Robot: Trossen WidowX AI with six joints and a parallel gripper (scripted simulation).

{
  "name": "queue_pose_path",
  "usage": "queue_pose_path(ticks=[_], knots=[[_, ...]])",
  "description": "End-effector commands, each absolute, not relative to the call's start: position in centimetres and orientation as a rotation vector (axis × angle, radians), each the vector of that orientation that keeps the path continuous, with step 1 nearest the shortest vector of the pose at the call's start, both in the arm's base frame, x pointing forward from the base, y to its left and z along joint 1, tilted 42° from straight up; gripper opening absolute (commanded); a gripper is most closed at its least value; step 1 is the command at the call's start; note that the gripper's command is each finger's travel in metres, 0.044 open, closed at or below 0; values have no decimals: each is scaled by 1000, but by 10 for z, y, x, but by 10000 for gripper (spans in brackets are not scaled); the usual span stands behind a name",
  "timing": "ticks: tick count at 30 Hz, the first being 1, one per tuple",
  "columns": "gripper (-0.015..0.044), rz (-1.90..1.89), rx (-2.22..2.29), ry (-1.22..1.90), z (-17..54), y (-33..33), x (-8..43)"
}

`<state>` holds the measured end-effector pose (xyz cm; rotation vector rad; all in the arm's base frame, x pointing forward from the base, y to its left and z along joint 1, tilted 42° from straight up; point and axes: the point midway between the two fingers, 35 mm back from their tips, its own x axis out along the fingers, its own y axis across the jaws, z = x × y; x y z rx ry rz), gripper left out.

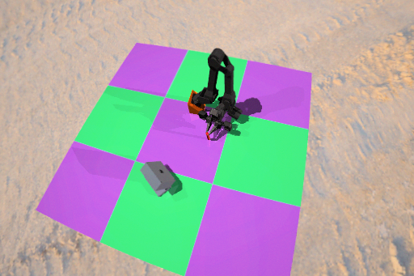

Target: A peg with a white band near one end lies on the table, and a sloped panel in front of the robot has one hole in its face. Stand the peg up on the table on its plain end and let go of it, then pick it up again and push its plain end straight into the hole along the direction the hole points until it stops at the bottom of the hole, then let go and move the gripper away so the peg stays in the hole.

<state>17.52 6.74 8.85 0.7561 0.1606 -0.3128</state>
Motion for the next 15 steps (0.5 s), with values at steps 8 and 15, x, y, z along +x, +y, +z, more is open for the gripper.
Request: queue_pose_path(ticks=[8,15], knots=[[49,-320,753,146,86,68,173],[130,-324,751,136,86,66,173]])
